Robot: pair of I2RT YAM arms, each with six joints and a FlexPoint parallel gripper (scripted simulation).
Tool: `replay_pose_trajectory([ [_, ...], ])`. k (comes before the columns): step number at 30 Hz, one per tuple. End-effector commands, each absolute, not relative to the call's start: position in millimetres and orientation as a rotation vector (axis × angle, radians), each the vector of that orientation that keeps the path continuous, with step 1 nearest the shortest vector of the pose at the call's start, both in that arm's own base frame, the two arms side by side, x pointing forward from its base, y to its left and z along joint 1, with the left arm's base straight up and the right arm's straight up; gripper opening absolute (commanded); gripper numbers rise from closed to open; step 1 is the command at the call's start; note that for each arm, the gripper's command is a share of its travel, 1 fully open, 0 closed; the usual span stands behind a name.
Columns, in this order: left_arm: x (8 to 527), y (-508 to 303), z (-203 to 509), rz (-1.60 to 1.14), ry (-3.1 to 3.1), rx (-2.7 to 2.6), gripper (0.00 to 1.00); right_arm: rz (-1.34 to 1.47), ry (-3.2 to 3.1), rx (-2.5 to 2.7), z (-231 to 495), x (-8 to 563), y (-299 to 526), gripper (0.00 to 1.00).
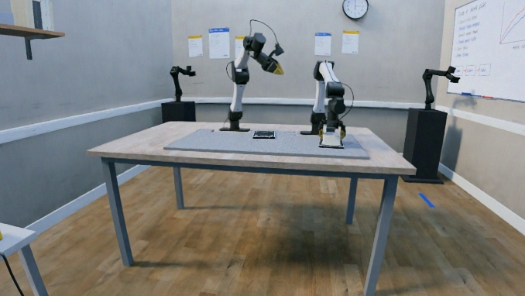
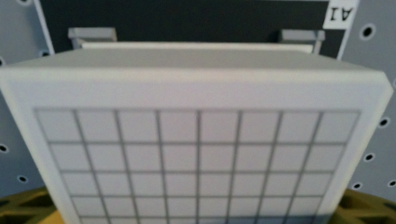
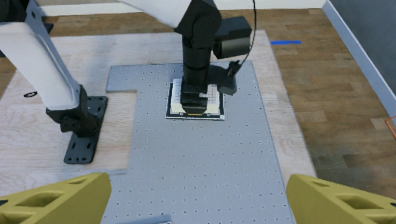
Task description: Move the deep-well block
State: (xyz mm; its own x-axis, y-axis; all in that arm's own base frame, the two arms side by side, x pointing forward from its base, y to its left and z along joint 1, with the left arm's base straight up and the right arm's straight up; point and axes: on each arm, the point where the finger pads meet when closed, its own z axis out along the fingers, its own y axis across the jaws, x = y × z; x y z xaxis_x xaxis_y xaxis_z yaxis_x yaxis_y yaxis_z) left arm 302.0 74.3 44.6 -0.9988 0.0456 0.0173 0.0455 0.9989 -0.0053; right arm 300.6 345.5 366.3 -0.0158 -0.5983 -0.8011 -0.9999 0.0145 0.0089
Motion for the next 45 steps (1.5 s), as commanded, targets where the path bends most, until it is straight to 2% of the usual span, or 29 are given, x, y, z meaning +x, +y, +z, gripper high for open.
replay_pose_trajectory([
  [1, 307, 76, 52, -0.013, -3.171, -0.069, 0.81, 0.830, 1.636, -1.649, 378, 298, 345, 1.00],
  [3, 307, 76, 52, -0.013, -3.171, -0.069, 0.75, 0.830, 1.636, -1.649, 378, 298, 345, 1.00],
  [18, 299, 48, 122, 0.002, -3.170, -0.026, 0.76, 0.803, 1.637, -1.623, 385, 297, 342, 1.00],
  [31, 317, -28, 114, 0.094, -3.257, 0.194, 0.76, 0.706, 1.759, -1.476, 410, 266, 304, 1.00],
  [40, 297, -139, 109, 0.253, -3.275, 0.352, 0.76, 0.607, 1.919, -1.323, 411, 183, 231, 1.00],
  [45, 252, -201, 107, 0.308, -3.228, 0.306, 0.76, 0.562, 1.967, -1.230, 394, 131, 182, 1.00],
])
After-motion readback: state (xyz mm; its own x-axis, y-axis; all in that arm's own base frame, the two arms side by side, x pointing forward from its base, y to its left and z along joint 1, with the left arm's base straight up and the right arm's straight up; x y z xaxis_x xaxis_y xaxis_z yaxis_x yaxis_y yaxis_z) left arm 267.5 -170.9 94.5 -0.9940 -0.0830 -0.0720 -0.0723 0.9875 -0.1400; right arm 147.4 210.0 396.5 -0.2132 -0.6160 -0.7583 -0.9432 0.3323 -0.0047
